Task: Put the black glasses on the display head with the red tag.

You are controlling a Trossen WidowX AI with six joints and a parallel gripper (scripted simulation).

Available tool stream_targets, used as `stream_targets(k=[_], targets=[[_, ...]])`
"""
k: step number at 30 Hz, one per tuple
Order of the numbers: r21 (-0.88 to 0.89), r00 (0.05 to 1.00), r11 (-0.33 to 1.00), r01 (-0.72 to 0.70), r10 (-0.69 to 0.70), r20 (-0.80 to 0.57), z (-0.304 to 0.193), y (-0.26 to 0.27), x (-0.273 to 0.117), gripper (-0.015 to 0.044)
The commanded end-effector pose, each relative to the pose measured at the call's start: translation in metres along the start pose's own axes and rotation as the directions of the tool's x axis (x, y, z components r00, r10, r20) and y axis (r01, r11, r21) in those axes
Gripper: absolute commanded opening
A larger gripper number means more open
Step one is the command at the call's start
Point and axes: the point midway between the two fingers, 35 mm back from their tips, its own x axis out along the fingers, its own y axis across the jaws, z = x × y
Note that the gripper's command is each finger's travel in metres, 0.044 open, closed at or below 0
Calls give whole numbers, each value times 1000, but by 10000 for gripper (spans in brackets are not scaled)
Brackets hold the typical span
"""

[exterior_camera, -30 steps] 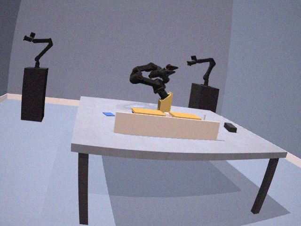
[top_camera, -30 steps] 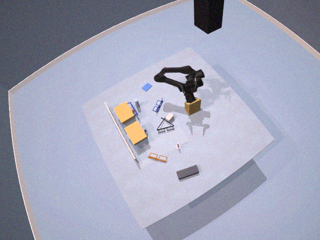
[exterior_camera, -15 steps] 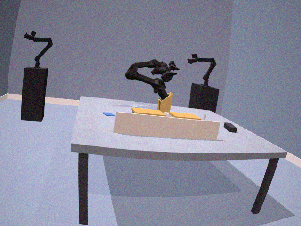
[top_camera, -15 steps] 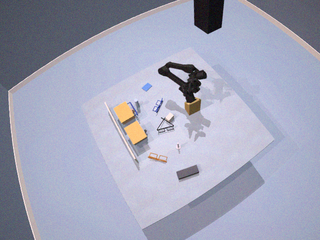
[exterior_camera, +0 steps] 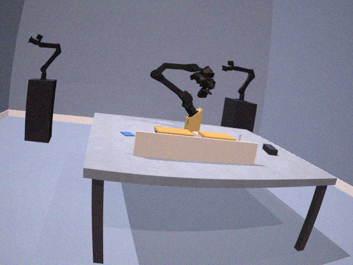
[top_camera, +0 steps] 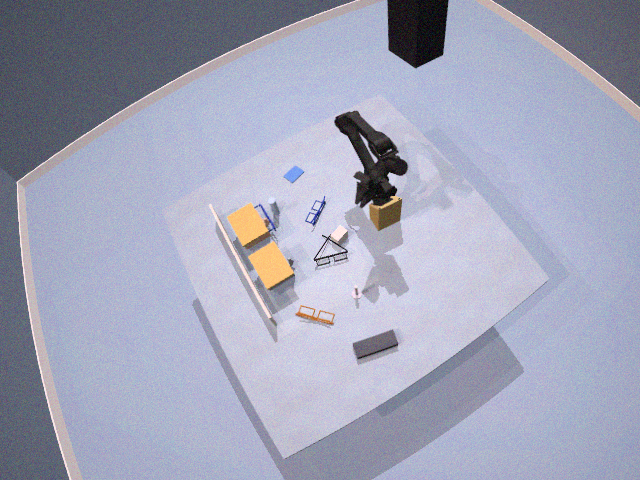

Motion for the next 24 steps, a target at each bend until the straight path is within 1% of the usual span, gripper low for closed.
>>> stream_targets(k=[1, 4, 7, 8, 11, 14, 18, 24], targets=[[425, 960, 888, -176, 250, -124, -5, 7, 44, 200], [635, 911, 749, -191, 375, -169, -10, 16, 70, 200], [817, 839, 558, -145, 506, -197, -18, 31, 97, 200], [863, 812, 491, -116, 547, -202, -21, 36, 105, 200], [934, 754, 355, -41, 624, -204, -26, 48, 122, 200], [974, 691, 219, 60, 695, -199, -32, 62, 138, 200], [974, 602, 55, 220, 778, -180, -39, 83, 160, 200], [860, 456, -135, 492, 882, -123, -50, 121, 190, 200]])
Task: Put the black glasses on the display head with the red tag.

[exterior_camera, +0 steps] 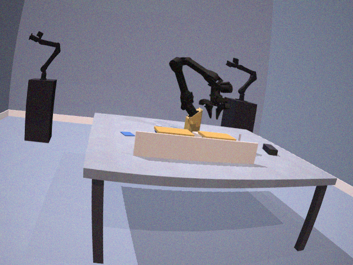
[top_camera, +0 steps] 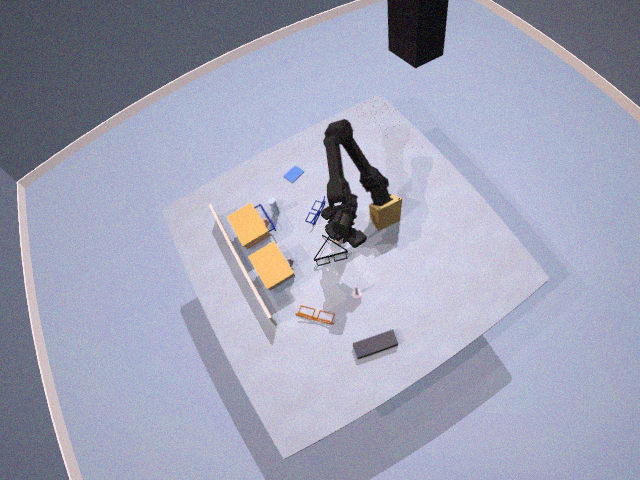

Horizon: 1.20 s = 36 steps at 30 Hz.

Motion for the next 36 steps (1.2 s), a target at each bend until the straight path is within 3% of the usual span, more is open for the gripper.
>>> stream_targets(k=[1, 14, 17, 36], targets=[[436, 967, 898, 65, 52, -250, -3, -1, 68, 200], [463, 962, 883, 76, 57, -265, 0, -3, 74, 200], [463, 962, 883, 76, 57, -265, 0, -3, 74, 121], [464, 963, 883, 75, 57, -265, -1, -1, 86, 120]])
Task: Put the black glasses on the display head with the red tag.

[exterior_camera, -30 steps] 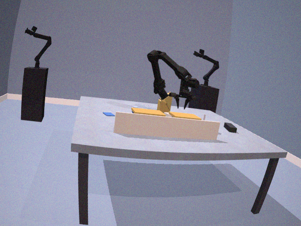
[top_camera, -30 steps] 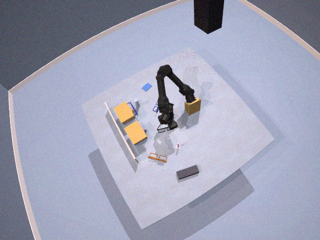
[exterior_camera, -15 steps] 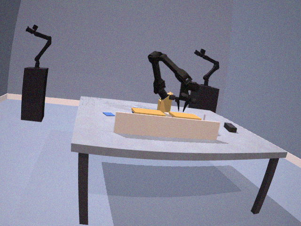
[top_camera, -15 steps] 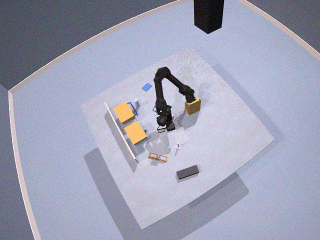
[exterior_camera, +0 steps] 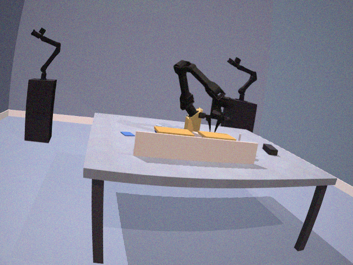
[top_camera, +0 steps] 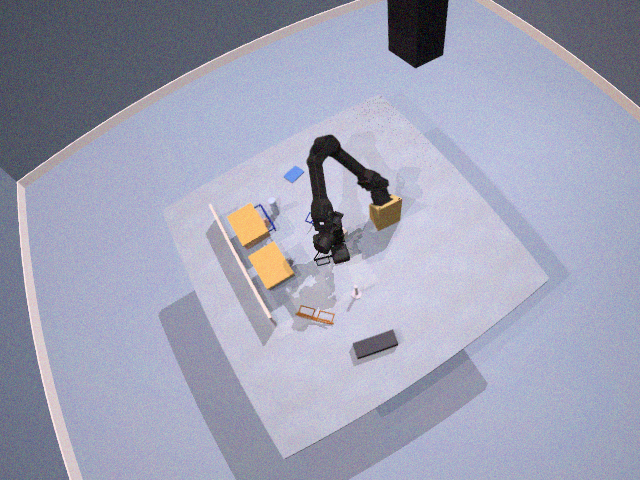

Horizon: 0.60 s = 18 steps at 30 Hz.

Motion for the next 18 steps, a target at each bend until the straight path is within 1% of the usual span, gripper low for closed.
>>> stream_targets(k=[1, 18], targets=[[-11, 1000, 1000, 7, -7, -5, -1, 1, 10, 120], [-11, 1000, 1000, 8, -8, -5, -1, 4, 38, 120]])
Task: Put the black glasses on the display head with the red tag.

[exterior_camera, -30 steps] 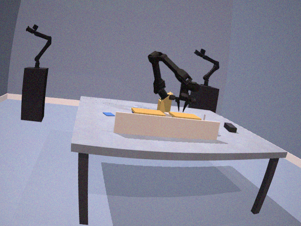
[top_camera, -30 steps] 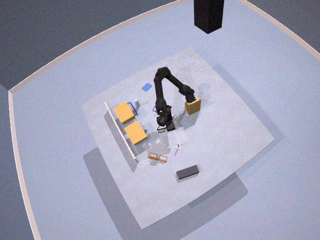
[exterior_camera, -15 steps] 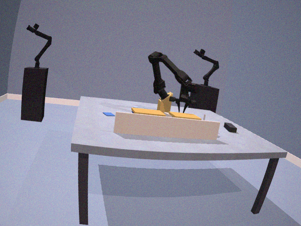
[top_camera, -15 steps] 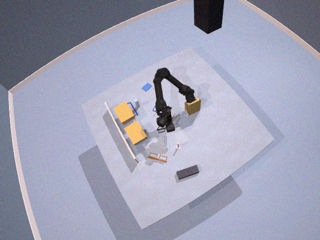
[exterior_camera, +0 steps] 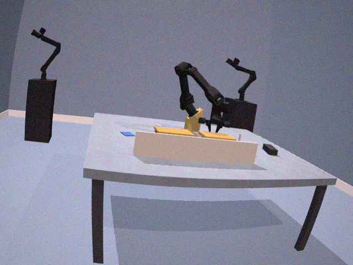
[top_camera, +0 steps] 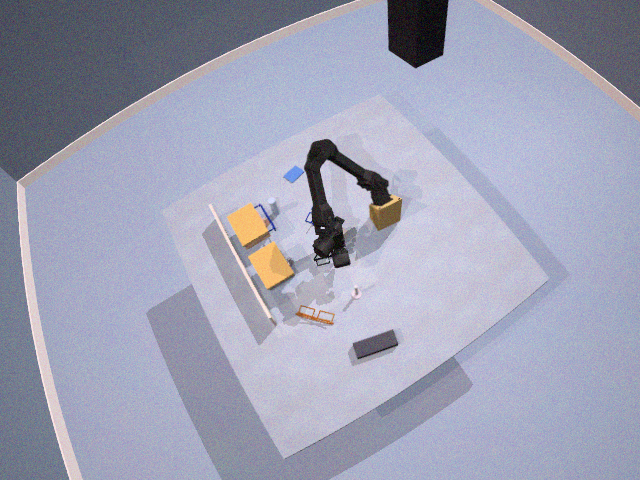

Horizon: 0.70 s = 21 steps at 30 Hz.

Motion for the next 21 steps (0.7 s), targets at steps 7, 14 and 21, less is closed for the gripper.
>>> stream_targets(k=[7, 14, 21], targets=[[-12, 1000, 1000, 11, -11, -3, -3, 1, 20, 120], [-12, 1000, 1000, 12, -12, -3, -3, 1, 28, 120], [-12, 1000, 1000, 12, -12, -3, -3, 0, 28, 120]])
